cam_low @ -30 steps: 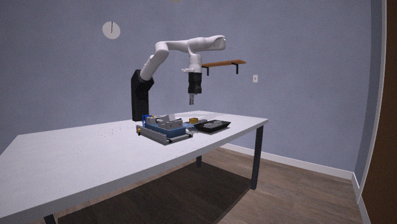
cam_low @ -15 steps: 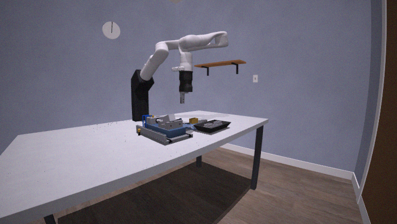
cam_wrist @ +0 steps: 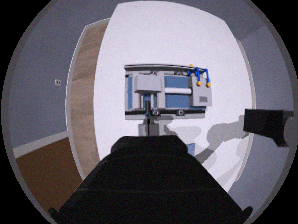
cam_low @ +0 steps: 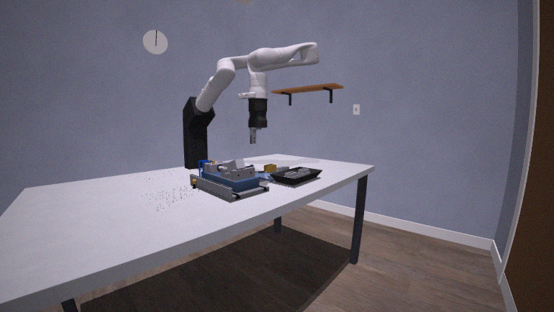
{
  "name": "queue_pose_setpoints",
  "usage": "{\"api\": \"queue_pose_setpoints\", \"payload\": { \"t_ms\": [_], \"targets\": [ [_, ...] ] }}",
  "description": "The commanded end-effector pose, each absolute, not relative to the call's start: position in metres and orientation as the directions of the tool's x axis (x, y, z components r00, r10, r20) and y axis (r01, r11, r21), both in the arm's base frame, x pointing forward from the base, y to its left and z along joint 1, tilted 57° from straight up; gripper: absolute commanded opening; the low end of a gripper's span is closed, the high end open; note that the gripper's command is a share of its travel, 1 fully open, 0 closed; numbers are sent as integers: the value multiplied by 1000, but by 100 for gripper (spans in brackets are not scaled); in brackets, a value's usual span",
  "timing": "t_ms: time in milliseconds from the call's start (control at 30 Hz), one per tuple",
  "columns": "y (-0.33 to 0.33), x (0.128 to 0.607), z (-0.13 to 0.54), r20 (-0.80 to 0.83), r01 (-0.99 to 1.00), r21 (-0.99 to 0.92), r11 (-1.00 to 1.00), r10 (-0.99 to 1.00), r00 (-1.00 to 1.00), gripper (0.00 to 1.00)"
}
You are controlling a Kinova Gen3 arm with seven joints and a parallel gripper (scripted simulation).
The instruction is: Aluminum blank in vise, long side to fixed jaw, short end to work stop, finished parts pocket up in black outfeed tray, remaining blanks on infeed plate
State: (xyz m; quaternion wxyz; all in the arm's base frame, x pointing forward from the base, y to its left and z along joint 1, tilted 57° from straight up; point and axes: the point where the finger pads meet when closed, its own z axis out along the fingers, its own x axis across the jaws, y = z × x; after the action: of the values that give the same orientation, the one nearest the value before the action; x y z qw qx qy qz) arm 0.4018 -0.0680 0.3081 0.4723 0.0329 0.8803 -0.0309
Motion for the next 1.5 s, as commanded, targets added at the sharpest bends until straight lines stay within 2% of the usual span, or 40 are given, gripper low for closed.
{"api": "queue_pose_setpoints", "payload": {
  "t_ms": [0,1100,1467],
  "targets": [
    [-68,402,308,-836,87,-18,996,33,-548,0],
    [-69,402,308,-836,95,-6,995,48,-547,0],
    [-78,403,307,-827,165,99,981,173,-535,0]
  ]
}}
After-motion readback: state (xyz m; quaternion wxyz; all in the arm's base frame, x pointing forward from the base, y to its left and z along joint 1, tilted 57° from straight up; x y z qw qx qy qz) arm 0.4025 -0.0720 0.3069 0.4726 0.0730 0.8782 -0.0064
